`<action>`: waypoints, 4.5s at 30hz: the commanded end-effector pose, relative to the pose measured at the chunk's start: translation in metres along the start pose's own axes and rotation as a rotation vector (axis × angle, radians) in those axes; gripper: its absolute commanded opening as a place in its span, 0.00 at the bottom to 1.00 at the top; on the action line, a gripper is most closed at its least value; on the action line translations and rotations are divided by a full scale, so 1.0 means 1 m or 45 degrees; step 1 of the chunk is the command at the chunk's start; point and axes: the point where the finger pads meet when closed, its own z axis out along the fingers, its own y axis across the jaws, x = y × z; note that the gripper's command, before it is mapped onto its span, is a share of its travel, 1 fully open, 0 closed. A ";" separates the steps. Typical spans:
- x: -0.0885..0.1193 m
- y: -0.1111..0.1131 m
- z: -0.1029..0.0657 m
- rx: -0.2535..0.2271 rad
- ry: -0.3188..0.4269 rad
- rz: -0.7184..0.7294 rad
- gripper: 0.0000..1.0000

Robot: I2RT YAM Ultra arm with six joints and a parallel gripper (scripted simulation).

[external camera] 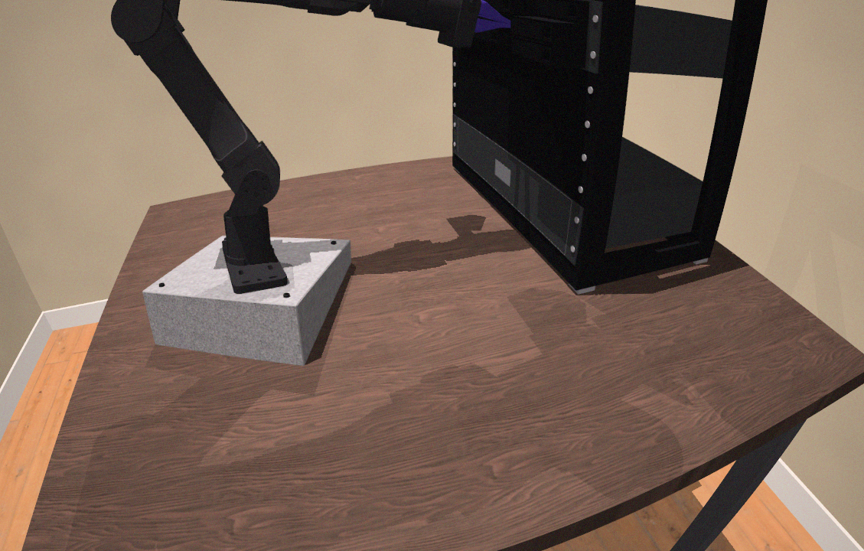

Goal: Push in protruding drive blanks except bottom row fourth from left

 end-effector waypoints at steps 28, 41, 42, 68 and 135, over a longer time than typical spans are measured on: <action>-0.003 -0.086 -0.034 0.347 0.004 -0.001 0.00; 0.000 -0.047 -0.093 0.259 0.004 0.002 0.00; 0.000 -0.046 -0.097 0.259 0.004 0.003 0.00; -0.004 -0.022 -0.103 0.297 -0.013 0.001 0.00; 0.000 -0.045 -0.054 0.302 0.005 -0.001 0.00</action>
